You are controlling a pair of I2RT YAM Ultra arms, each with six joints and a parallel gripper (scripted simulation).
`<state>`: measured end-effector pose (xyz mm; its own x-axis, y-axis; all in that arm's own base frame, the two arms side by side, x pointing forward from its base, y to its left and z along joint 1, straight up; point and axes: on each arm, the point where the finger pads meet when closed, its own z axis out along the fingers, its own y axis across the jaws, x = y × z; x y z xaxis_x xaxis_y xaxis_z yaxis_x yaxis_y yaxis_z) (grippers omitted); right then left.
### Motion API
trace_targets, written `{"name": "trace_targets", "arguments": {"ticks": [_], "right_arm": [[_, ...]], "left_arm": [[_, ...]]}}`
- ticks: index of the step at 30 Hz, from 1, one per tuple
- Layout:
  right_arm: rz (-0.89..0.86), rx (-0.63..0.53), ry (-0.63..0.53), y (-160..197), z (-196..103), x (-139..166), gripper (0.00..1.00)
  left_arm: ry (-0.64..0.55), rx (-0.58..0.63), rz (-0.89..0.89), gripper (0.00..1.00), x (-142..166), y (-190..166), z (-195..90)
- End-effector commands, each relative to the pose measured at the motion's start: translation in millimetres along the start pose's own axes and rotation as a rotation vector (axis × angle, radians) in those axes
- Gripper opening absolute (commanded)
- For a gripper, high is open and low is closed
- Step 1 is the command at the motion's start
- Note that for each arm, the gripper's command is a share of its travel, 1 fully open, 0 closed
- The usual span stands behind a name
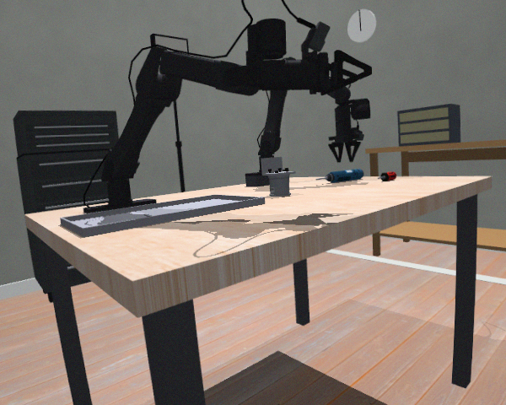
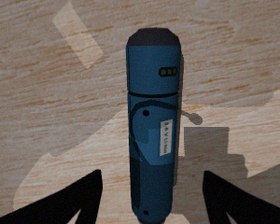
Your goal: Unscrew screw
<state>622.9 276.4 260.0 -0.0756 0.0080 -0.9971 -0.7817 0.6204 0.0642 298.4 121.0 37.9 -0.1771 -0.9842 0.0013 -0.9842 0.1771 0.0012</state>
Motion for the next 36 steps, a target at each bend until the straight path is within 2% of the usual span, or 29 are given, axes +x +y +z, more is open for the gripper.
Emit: {"name": "trace_targets", "arguments": {"ticks": [1,13,25,31,32,36], "right_arm": [[-0.008,0.000,-0.011,1.1,-1.1,-7.2,0.86],[-0.008,0.000,-0.011,1.1,-1.1,-7.2,0.86],[-0.022,-0.019,0.009,59.9,-6.7,-8.6,0.86],[-0.014,-0.001,0.020,52.6,-13.0,-5.8,0.86],[-0.020,-0.022,0.018,68.5,-9.2,-6.1,0.86],[-0.023,-0.028,0.024,85.6,-14.1,-4.5,0.86]], "left_arm": [[-0.018,0.010,0.000,0.65,-3.0,-2.1,-4.1],[-0.018,0.010,0.000,0.65,-3.0,-2.1,-4.1],[-0.018,0.010,0.000,0.65,-3.0,-2.1,-4.1],[-0.018,0.010,0.000,0.65,-3.0,-2.1,-4.1],[-0.018,0.010,0.000,0.65,-3.0,-2.1,-4.1],[-0.018,0.010,0.000,0.65,-3.0,-2.1,-4.1]]}}
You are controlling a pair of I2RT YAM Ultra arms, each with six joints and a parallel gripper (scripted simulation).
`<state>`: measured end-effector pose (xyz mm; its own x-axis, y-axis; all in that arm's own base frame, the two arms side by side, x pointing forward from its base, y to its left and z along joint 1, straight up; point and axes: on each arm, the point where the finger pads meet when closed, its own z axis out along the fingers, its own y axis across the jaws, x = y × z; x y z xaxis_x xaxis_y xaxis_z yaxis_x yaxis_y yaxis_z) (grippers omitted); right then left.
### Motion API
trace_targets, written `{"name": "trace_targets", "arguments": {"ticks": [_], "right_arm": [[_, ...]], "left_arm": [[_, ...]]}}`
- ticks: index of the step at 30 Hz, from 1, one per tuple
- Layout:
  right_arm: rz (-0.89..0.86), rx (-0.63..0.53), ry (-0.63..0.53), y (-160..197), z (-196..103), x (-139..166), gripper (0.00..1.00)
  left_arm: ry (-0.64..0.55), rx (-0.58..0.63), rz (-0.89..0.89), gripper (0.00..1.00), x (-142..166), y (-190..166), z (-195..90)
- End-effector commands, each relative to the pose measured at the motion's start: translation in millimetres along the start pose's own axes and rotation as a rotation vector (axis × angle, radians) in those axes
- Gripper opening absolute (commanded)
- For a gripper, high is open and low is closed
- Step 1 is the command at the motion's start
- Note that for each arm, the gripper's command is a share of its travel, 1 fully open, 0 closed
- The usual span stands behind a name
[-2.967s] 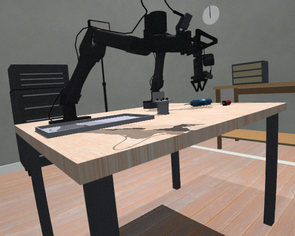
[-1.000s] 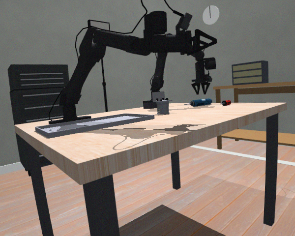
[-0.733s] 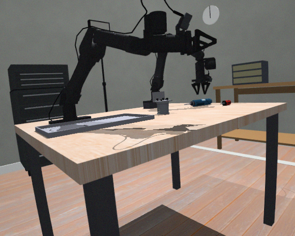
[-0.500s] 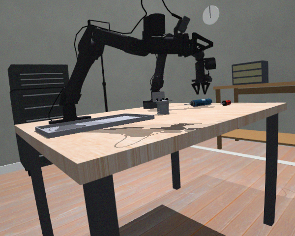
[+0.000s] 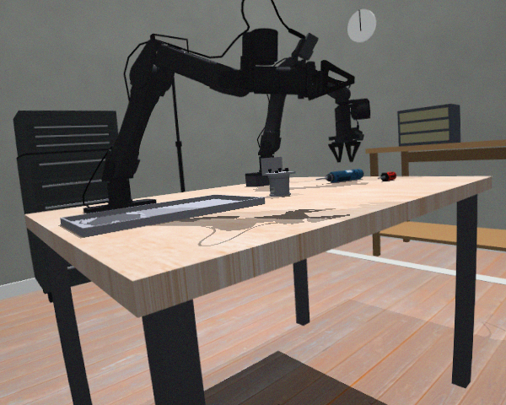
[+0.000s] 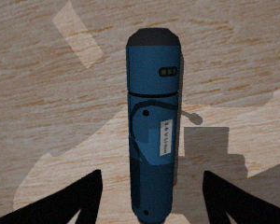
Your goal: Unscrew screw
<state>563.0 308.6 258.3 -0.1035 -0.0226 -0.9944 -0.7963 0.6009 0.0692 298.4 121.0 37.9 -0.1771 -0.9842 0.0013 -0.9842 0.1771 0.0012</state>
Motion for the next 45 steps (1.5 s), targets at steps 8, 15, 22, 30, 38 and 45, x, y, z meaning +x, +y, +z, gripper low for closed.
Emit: {"name": "trace_targets", "arguments": {"ticks": [8,15,22,30,38,45], "right_arm": [[-0.027,-0.011,0.000,44.9,-8.8,-5.9,0.86],[-0.030,-0.017,0.010,61.4,-15.8,-1.3,0.86],[-0.034,-0.027,0.028,90.3,-28.1,6.8,0.86],[-0.036,-0.031,0.037,102.0,-34.7,11.7,0.86],[-0.044,-0.043,0.058,132.6,-53.6,24.6,0.86],[-0.040,-0.036,0.074,135.0,-59.8,30.4,0.86]], "left_arm": [[-0.018,0.010,0.000,0.65,-3.0,-2.1,-4.1],[-0.018,0.010,0.000,0.65,-3.0,-2.1,-4.1],[-0.018,0.010,0.000,0.65,-3.0,-2.1,-4.1],[-0.018,0.010,0.000,0.65,-3.0,-2.1,-4.1],[-0.018,0.010,0.000,0.65,-3.0,-2.1,-4.1],[-0.018,0.010,0.000,0.65,-3.0,-2.1,-4.1]]}}
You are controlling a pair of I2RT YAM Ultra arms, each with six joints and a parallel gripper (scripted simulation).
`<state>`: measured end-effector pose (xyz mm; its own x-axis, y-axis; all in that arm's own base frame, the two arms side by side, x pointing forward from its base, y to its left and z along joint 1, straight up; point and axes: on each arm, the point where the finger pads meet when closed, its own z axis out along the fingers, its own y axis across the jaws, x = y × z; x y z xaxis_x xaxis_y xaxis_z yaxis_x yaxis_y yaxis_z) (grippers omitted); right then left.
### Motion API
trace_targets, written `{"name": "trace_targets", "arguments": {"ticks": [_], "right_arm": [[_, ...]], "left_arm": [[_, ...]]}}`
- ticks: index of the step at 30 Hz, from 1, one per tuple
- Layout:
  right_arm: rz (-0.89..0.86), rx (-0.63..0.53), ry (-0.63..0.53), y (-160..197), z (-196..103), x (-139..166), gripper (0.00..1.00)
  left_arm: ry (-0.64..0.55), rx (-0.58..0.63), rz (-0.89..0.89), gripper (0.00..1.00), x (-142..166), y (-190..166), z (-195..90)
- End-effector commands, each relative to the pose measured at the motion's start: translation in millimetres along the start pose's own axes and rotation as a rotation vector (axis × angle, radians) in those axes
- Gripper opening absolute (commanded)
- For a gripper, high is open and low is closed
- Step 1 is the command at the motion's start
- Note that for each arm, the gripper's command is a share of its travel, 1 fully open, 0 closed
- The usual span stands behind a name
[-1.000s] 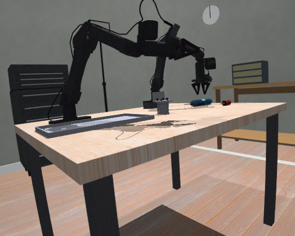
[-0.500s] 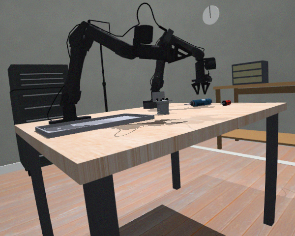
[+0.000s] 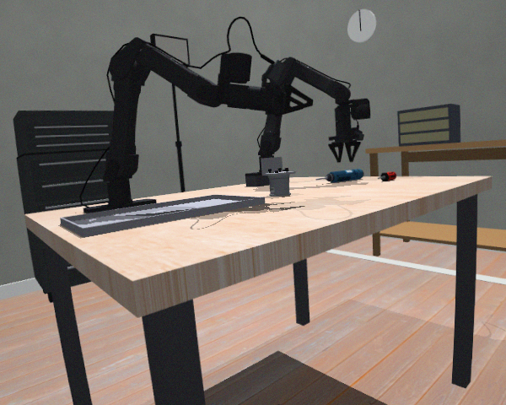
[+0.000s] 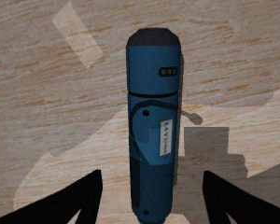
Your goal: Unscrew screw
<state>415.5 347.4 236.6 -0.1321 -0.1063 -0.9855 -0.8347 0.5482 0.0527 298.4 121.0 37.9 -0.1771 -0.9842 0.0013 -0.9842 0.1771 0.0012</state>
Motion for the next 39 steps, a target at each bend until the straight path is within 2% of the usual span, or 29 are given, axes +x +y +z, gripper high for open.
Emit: {"name": "trace_targets", "arguments": {"ticks": [1,12,17,29,34,39], "right_arm": [[-0.021,0.022,-0.018,1.7,-7.1,-5.5,0.86],[-0.034,0.000,0.015,44.5,-33.4,19.9,0.86],[-0.029,0.007,0.027,41.3,-34.3,22.6,0.86],[-0.052,-0.018,0.051,82.3,-67.9,52.8,0.86],[-0.050,-0.015,0.057,81.2,-67.7,52.9,0.86],[-0.059,-0.025,0.075,95.4,-83.9,71.0,0.86]], "left_arm": [[-0.018,0.010,0.000,0.65,-3.0,-2.1,-4.1],[-0.018,0.010,0.000,0.65,-3.0,-2.1,-4.1],[-0.018,0.010,0.000,0.65,-3.0,-2.1,-4.1],[-0.018,0.010,0.000,0.65,-3.0,-2.1,-4.1],[-0.018,0.010,0.000,0.65,-3.0,-2.1,-4.1],[-0.018,0.010,0.000,0.65,-3.0,-2.1,-4.1]]}}
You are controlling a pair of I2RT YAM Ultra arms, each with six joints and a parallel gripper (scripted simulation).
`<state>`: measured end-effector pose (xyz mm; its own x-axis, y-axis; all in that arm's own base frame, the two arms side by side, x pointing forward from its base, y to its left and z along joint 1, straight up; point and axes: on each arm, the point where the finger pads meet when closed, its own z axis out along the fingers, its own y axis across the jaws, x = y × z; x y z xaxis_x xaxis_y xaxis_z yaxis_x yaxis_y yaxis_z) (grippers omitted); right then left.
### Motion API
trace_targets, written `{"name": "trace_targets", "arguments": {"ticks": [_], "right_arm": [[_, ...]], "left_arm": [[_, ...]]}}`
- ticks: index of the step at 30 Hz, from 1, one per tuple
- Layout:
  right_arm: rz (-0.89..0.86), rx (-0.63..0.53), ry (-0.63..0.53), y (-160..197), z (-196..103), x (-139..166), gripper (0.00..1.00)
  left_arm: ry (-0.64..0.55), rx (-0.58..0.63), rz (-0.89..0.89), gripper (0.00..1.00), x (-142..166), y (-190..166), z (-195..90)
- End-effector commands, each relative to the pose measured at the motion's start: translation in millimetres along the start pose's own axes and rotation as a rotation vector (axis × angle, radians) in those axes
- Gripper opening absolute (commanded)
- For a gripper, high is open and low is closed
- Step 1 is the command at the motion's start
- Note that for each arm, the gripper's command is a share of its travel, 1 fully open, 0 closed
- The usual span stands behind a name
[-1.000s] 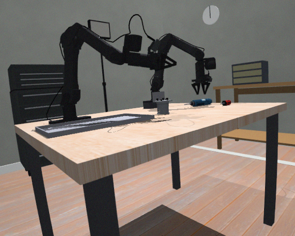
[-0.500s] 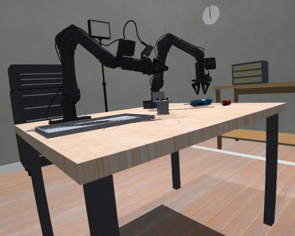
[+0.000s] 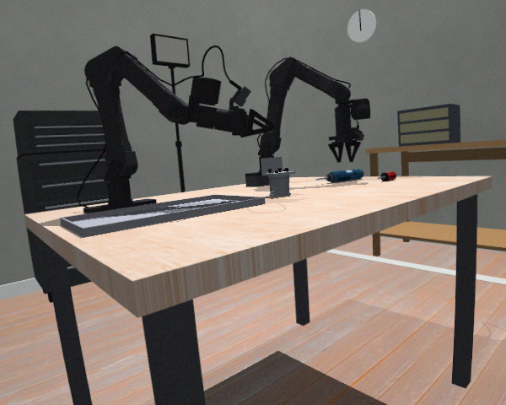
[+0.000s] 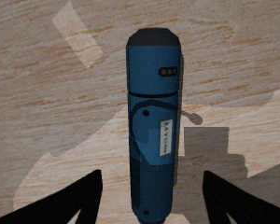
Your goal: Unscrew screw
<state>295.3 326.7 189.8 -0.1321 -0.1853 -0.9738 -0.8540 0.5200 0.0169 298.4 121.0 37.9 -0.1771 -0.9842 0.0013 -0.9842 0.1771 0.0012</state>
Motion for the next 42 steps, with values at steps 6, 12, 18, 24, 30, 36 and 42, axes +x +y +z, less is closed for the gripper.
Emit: {"name": "trace_targets", "arguments": {"ticks": [6,12,18,24,30,36,42], "right_arm": [[-0.031,-0.007,0.014,26.3,-26.4,24.1,0.86],[-0.032,-0.008,0.022,28.9,-28.4,25.8,0.86],[-0.020,0.003,0.050,23.2,-22.4,54.4,0.86],[-0.020,0.003,0.050,23.1,-19.5,68.8,0.86],[-0.020,0.000,0.050,23.5,-19.0,71.4,0.86],[-0.020,0.000,0.050,23.4,-16.2,85.9,0.86],[-0.021,0.001,0.044,22.9,-12.7,95.2,0.86]], "left_arm": [[-0.018,0.010,0.000,0.65,-3.0,-2.1,-4.1],[-0.018,0.010,0.000,0.65,-3.0,-2.1,-4.1],[-0.018,0.010,0.000,0.65,-3.0,-2.1,-4.1],[-0.018,0.010,0.000,0.65,-3.0,-2.1,-4.1],[-0.018,0.010,0.000,0.65,-3.0,-2.1,-4.1],[-0.018,0.010,0.000,0.65,-3.0,-2.1,-4.1],[-0.018,0.010,0.000,0.65,-3.0,-2.1,-4.1]]}}
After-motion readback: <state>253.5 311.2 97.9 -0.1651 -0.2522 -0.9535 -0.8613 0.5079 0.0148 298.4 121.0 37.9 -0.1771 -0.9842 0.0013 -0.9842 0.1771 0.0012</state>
